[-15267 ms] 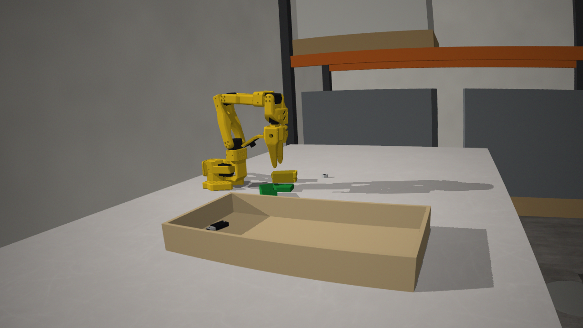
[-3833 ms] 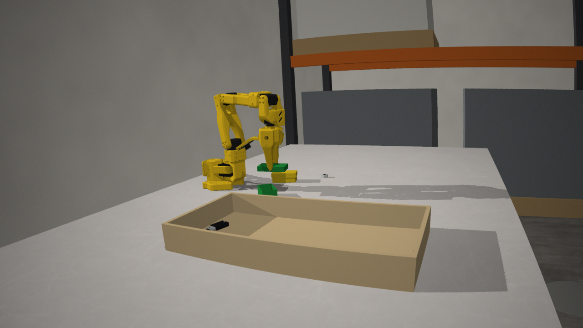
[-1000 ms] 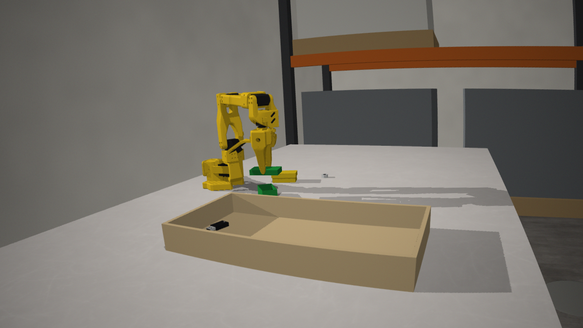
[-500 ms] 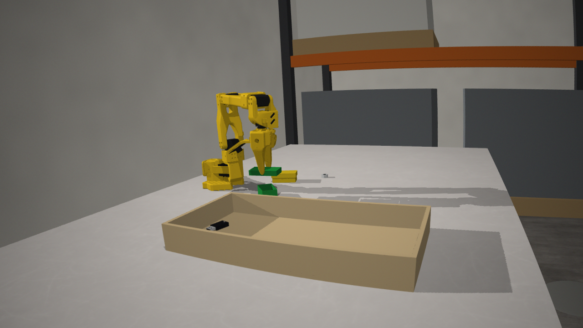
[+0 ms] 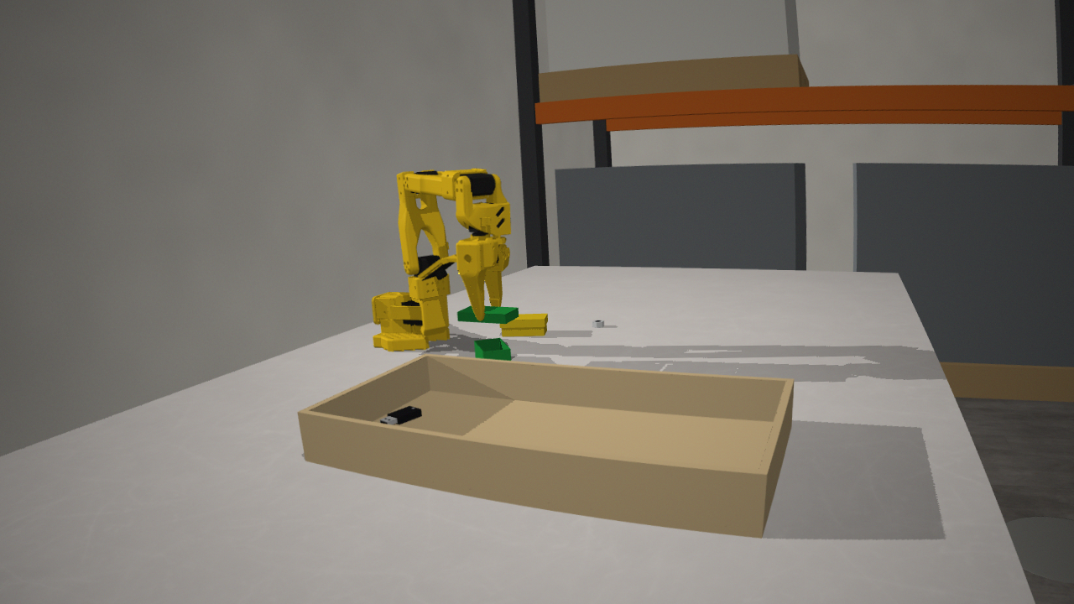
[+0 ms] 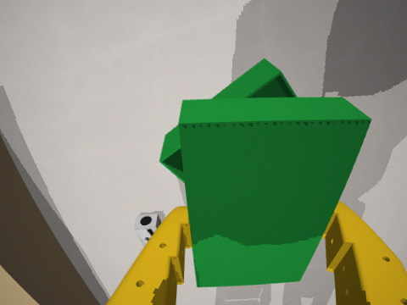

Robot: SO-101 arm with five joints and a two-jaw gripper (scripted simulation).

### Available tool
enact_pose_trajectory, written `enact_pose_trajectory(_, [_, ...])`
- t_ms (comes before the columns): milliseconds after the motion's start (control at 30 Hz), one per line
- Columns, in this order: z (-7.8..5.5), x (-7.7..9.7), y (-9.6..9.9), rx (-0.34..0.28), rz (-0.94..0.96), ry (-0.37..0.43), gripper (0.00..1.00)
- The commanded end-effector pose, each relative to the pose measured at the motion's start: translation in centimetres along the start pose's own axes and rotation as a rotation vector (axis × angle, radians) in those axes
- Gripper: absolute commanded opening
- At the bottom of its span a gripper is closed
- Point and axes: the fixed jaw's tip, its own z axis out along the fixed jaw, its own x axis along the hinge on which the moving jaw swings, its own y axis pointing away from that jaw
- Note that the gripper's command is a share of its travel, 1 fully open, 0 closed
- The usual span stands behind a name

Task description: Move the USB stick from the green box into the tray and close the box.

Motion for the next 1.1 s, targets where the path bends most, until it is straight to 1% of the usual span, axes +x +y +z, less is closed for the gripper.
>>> enact_pose_trajectory(0, [-0.62, 0.06, 0.08, -0.016, 0.022, 0.032, 0.21])
enact_pose_trajectory(767, [-0.62, 0.06, 0.08, -0.016, 0.024, 0.032, 0.21])
enact_pose_trajectory(1067, [-0.62, -0.02, 0.05, -0.015, 0.086, 0.032, 0.21])
